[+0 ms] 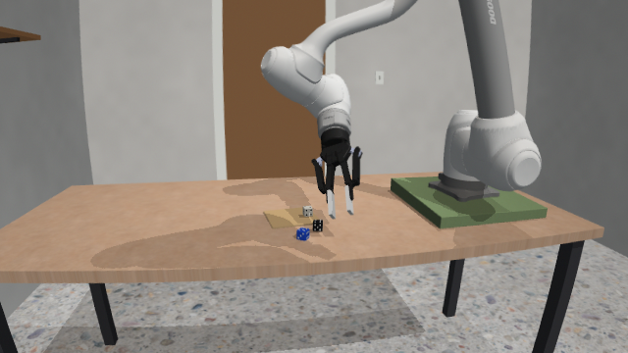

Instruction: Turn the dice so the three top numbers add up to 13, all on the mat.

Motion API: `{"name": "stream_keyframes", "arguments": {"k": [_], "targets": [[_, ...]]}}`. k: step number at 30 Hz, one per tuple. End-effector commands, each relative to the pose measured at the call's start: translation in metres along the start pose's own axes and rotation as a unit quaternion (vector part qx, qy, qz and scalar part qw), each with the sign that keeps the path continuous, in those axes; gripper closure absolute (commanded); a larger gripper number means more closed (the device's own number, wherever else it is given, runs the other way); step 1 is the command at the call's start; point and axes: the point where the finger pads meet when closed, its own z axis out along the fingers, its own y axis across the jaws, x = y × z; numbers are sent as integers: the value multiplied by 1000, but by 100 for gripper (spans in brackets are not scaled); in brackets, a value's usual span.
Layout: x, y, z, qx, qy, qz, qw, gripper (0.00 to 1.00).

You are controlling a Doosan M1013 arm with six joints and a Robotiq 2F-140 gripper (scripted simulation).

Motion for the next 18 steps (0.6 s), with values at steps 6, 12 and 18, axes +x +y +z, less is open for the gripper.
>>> {"name": "stream_keyframes", "arguments": {"k": [6,12,18], "targets": [[5,4,3,-21,148,33,988,75],[3,-8,-5,9,220,45,974,75],[-8,-27,-18,59,281,55,956,75]]}}
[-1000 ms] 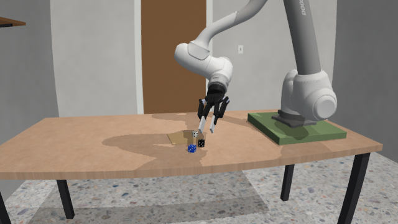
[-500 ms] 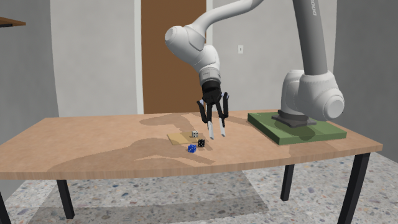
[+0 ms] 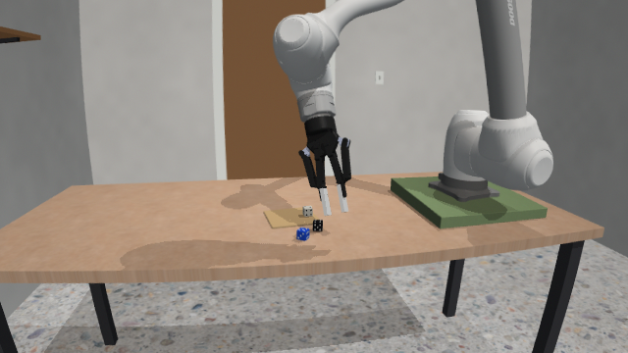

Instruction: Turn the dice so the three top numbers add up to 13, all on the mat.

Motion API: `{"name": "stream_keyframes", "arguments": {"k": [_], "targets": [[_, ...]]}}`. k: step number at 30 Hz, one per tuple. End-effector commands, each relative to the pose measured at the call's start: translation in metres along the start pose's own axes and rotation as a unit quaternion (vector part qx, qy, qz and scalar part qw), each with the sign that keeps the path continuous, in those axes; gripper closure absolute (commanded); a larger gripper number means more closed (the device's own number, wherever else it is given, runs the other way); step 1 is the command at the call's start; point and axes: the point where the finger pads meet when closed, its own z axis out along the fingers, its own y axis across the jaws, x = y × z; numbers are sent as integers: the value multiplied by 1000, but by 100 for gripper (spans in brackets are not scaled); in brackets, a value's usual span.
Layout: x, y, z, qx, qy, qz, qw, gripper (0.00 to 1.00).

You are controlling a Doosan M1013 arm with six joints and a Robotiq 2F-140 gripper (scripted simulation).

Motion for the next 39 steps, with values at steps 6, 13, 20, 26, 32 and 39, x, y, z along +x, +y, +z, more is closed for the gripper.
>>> {"name": "stream_keyframes", "arguments": {"k": [6,13,20,26,32,39], "targets": [[-18,-36,-33,101,108,41,988,75],[-37,-56,-57,164,129,58,976,75],[-39,-58,-60,172,131,60,975,0],[-39,-58,-60,172,131,60,975,0],[-39,-58,-60,171,132,53,975,0],[-36,-60,-55,152,153,-72,974,0]]}}
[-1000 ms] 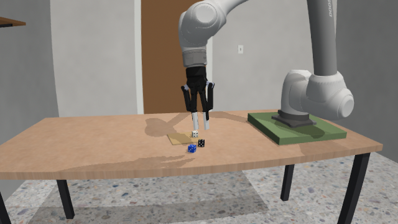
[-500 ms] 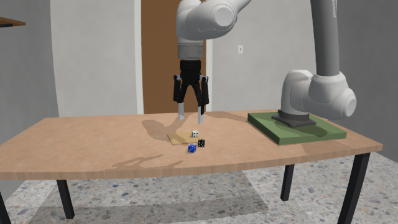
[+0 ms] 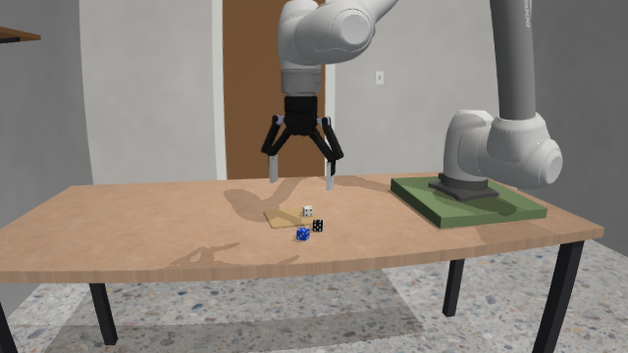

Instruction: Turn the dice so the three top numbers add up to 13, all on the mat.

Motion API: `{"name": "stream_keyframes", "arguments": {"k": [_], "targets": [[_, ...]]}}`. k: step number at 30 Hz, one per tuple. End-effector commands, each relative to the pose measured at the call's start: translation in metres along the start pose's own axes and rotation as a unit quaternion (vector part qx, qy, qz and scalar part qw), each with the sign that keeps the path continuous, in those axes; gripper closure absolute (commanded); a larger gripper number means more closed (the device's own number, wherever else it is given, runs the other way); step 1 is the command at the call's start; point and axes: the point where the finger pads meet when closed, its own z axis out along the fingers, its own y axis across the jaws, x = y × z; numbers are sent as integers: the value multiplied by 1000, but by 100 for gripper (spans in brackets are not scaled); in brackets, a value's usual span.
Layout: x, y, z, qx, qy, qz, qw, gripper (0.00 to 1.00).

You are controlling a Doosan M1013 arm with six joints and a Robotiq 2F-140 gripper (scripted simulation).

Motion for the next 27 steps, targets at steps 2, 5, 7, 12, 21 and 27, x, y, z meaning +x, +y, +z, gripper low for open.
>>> {"name": "stream_keyframes", "arguments": {"k": [2,5,7,12,21,27], "targets": [[1,0,5,-2,-2,-104,995,0],[2,0,7,-2,-2,-153,988,0],[2,0,8,-2,-3,-186,983,0],[3,0,12,-2,-3,-258,966,0],[5,0,18,-1,-3,-395,919,0],[6,1,21,-1,-3,-451,893,0]]}}
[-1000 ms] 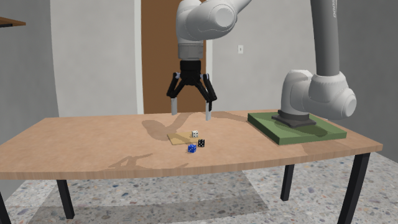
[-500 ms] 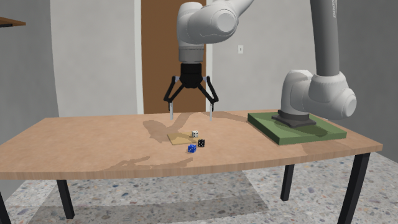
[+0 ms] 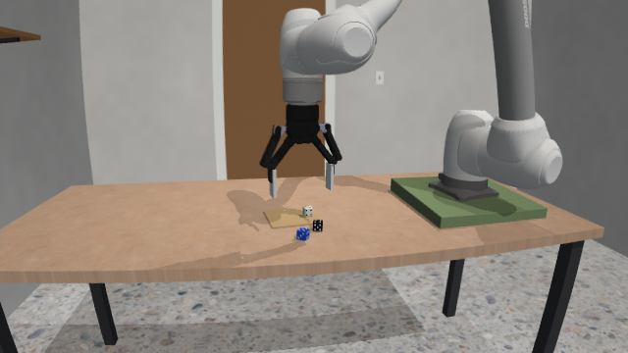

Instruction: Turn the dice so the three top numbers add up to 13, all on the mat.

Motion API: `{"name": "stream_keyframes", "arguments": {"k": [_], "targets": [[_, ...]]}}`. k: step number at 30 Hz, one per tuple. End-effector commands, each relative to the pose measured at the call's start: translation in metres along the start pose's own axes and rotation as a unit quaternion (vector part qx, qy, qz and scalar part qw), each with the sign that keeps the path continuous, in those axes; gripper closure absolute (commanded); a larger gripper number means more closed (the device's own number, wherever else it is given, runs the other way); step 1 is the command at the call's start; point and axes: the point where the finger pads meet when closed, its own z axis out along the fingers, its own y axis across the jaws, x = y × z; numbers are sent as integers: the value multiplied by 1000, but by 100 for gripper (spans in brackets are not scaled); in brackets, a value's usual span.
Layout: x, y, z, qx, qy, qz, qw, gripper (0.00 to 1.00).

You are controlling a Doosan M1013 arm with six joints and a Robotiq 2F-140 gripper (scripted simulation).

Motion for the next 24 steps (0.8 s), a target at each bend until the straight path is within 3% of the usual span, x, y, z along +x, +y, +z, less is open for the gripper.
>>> {"name": "stream_keyframes", "arguments": {"k": [1,12,21,22,24], "targets": [[1,1,3,1,-7,-84,996,0],[2,3,11,2,-7,-255,967,0],[2,4,14,2,-7,-307,952,0],[2,4,14,2,-7,-307,952,75],[2,4,14,2,-7,-307,952,75]]}}
